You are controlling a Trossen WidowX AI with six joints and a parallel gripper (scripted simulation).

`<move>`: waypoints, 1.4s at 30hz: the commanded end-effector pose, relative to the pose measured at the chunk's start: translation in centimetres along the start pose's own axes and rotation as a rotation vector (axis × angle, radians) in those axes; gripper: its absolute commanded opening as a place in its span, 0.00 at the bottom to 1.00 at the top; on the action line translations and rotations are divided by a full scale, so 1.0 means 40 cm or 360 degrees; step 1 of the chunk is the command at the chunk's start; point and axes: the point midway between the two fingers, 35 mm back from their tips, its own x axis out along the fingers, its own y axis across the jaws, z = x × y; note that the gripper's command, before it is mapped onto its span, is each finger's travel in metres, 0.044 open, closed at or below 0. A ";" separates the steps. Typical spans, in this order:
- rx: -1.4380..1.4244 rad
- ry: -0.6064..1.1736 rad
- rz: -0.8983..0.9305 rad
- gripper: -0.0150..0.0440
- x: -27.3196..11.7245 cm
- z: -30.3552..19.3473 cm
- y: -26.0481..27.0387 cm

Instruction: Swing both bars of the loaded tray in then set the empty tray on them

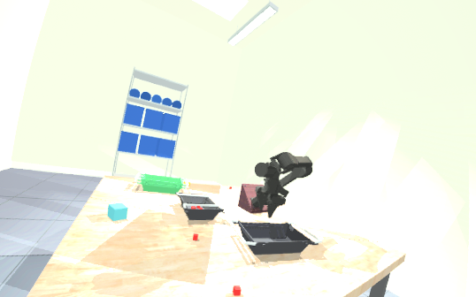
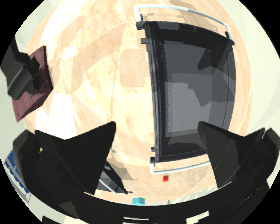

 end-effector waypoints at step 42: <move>-0.0140 -0.0027 -0.0006 0.93 0.217 0.031 0.006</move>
